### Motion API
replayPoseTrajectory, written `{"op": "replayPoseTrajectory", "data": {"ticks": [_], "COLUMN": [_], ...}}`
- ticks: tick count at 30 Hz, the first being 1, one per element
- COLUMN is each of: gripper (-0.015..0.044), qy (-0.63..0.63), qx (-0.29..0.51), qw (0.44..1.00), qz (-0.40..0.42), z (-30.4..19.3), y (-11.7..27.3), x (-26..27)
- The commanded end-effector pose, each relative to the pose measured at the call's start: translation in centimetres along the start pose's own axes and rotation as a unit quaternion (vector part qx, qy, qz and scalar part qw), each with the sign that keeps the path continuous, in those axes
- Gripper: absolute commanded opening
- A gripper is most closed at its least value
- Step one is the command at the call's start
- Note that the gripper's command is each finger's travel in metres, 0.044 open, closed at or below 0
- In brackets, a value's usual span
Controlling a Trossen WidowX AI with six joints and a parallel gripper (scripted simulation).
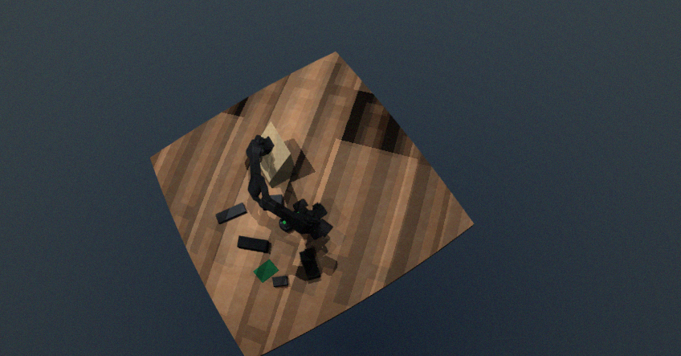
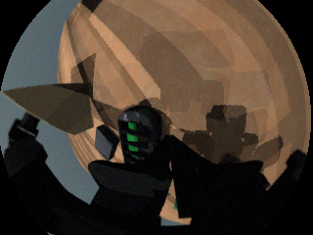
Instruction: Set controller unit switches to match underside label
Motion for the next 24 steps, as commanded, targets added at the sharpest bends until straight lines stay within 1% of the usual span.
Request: {"op": "replayPoseTrajectory", "data": {"ticks": [1,24], "gripper": [0.0,0.0], "qy": [0.002,0.002], "qx": [0.002,0.003], "qw": [1.0,1.0], "qz": [0.005,0.005], "z": [0.0,-0.1], "y": [-1.0,-4.4], "x": [-0.2,-1.2]}}
Point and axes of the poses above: the point midway between the two fingers, 35 mm back from their tips, its own y axis back along the fingers, its own x axis across the jaws, z = x × y, the point moved 3 cm from there along y, back along the fingers, and after that the axes turned 3 degrees about y, right-handed, at the moved point
